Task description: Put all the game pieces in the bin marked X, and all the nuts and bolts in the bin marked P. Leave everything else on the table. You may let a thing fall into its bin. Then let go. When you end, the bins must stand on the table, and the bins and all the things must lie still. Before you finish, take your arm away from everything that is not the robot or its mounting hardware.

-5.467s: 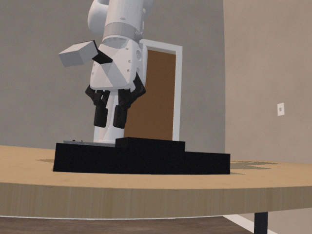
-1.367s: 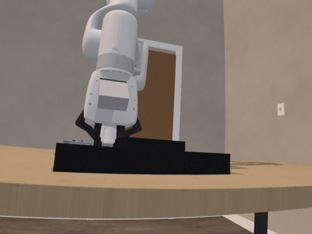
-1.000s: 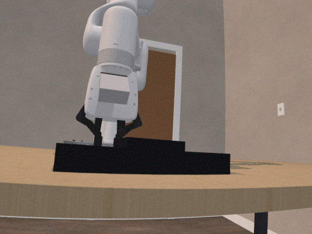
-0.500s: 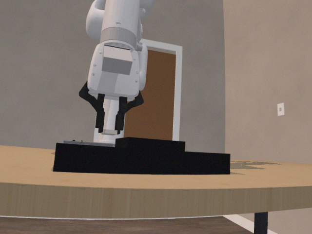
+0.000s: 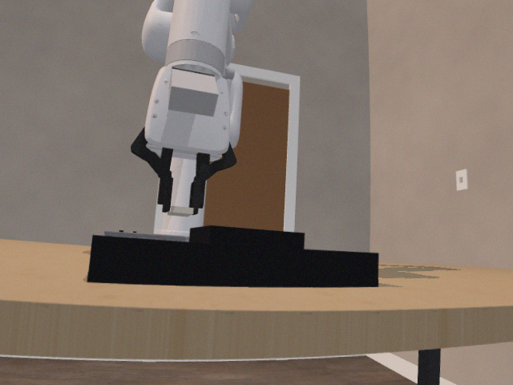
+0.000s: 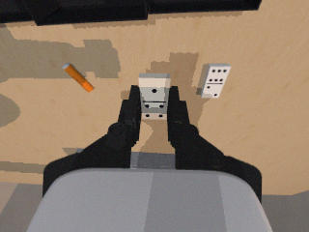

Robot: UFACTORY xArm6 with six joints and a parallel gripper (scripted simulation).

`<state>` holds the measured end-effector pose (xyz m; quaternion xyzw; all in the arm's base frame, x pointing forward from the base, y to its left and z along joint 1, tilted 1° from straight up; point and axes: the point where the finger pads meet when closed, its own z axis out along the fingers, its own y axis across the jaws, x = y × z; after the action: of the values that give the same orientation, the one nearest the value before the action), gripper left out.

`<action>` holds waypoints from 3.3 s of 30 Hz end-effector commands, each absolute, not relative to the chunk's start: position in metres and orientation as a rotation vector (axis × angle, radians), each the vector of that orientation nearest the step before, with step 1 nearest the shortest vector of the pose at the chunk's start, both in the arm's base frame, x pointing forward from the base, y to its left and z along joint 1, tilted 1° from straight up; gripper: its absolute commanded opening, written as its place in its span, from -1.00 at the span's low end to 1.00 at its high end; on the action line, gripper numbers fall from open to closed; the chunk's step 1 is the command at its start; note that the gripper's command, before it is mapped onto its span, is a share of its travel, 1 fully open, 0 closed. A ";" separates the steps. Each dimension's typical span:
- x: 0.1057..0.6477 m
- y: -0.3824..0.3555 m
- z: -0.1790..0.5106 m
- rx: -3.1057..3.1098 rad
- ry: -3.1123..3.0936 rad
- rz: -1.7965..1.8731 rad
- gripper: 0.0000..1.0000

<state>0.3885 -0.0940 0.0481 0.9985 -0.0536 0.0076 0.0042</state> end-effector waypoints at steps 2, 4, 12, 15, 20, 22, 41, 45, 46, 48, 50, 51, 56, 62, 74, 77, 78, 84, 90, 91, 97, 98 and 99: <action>0.390 -0.094 0.052 3.128 -0.168 0.032 -1.00; 0.398 -0.085 0.052 3.128 -0.168 0.032 -1.00; 0.428 -0.047 0.053 3.128 -0.168 0.032 -1.00; 0.439 -0.033 0.053 3.128 -0.168 0.033 -1.00; 0.446 -0.024 0.053 3.132 -0.011 0.032 -1.00; 0.454 -0.014 0.053 3.127 0.145 0.031 -1.00; 0.489 0.030 0.053 2.918 1.089 0.029 -1.00; 0.489 0.030 0.053 2.833 1.281 0.024 -1.00; 0.489 0.030 0.053 2.810 1.328 0.023 -1.00; 0.489 0.030 0.053 2.762 1.420 0.021 -1.00; 0.489 0.030 0.053 2.711 1.510 0.018 -1.00; 0.489 0.030 0.053 2.685 1.555 0.017 -1.00; 0.489 0.030 0.053 2.568 1.738 0.012 -1.00; 0.488 0.030 0.053 2.390 1.984 0.008 -1.00; 0.488 0.030 0.053 2.267 2.144 0.013 -1.00; 0.489 0.030 0.053 2.267 2.144 0.013 -1.00; 0.489 0.030 0.053 2.267 2.144 0.013 -1.00; 0.489 0.030 0.049 2.267 2.144 0.013 -1.00; 0.489 0.030 0.041 2.268 2.144 0.013 -1.00; 0.489 0.030 0.039 2.268 2.144 0.013 -1.00; 0.489 0.030 0.027 2.268 2.144 0.013 -1.00; 0.489 0.030 0.025 2.268 2.144 0.013 -1.00; 0.489 0.030 0.023 2.268 2.144 0.013 -1.00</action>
<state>0.4872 0.0295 0.0271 0.7266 0.6870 0.0024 0.0089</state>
